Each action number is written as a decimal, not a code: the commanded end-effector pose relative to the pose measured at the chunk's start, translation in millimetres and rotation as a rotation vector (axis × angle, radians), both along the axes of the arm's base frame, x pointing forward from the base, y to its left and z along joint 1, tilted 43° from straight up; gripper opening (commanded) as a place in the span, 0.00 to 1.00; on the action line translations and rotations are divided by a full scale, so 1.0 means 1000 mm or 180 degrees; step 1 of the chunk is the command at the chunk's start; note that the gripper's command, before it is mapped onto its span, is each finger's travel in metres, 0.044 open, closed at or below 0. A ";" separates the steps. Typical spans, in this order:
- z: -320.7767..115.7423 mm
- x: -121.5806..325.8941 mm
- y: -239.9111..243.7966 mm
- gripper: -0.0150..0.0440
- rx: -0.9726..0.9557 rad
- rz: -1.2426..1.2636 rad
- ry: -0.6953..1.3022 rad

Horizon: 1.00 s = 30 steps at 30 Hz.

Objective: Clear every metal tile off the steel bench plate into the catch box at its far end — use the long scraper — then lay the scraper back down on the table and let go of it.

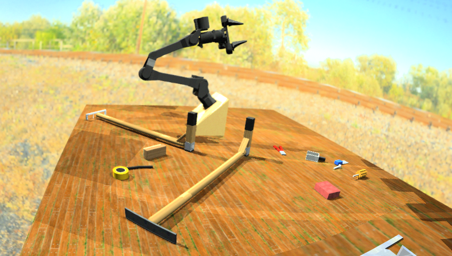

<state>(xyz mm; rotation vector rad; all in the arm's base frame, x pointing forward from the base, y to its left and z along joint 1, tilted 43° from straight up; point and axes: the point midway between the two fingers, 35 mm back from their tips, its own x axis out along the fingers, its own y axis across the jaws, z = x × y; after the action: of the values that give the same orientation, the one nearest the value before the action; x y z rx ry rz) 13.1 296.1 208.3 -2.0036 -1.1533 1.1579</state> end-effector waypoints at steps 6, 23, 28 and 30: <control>0.027 0.032 0.010 1.00 0.0570 -0.0619 0.0022; 0.078 0.095 -0.001 1.00 0.1757 -0.1850 0.0165; 0.090 0.112 -0.012 1.00 0.2111 -0.2209 0.0237; 0.094 0.118 -0.017 1.00 0.2253 -0.2351 0.0269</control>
<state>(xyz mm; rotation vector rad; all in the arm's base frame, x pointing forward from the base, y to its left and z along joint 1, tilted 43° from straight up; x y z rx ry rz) 123.2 284.9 299.1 -1.6046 -0.6032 0.4175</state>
